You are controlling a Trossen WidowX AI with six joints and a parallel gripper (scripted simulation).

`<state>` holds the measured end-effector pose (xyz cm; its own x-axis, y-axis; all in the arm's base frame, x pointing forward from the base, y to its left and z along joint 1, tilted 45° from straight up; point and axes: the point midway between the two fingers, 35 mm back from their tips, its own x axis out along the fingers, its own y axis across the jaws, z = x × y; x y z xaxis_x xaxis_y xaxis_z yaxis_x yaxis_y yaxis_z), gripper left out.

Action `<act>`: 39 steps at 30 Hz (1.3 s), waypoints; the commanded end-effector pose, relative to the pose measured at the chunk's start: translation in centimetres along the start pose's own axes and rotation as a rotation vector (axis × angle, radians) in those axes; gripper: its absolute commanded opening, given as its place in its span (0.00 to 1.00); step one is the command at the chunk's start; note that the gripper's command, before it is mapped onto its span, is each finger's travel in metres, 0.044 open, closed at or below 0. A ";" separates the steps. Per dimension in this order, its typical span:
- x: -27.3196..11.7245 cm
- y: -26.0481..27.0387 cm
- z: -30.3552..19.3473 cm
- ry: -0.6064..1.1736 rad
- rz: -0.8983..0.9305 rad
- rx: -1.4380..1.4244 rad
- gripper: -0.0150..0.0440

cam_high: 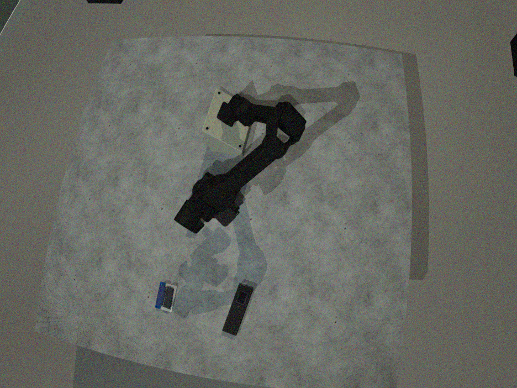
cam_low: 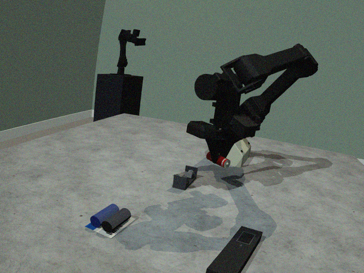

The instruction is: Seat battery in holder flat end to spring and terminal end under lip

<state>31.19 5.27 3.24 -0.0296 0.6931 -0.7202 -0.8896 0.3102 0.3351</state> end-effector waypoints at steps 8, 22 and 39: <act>-0.7 -3.9 -4.3 0.002 -0.004 0.718 0.38; -0.9 -5.1 -5.8 -0.004 -0.004 0.962 0.38; 2.2 -5.7 -5.7 -0.160 -0.108 0.964 0.38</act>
<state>33.57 0.76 -3.51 0.1142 0.6864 -0.7182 -0.1296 0.7270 0.6743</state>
